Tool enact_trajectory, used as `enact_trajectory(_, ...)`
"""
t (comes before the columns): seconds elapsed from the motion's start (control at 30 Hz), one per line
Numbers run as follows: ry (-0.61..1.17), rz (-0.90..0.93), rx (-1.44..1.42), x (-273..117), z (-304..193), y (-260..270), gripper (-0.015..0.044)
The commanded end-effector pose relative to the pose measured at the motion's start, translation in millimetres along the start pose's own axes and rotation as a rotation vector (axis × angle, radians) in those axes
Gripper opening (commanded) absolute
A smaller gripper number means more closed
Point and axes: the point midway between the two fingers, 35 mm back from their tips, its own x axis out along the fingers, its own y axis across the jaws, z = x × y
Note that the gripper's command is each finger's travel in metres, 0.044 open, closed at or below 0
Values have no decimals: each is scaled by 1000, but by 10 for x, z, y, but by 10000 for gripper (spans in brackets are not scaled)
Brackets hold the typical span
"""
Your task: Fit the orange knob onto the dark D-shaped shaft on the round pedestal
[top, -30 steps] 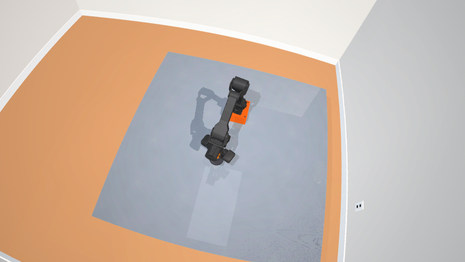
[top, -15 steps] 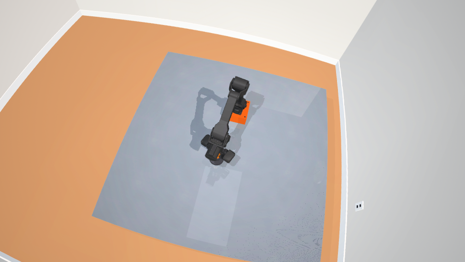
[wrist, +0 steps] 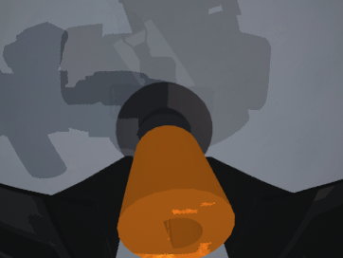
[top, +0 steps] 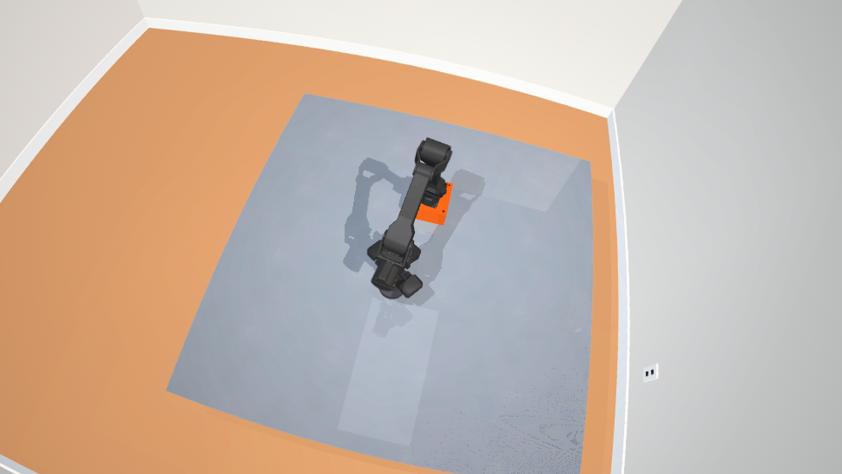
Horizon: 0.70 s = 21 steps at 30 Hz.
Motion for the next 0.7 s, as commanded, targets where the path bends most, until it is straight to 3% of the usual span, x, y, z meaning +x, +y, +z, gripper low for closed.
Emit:
enact_trajectory(0.0, 2, 0, 229, -8, -11, -7, 0)
enact_trajectory(0.67, 1, -2, 1626, 30, -3, 5, 0)
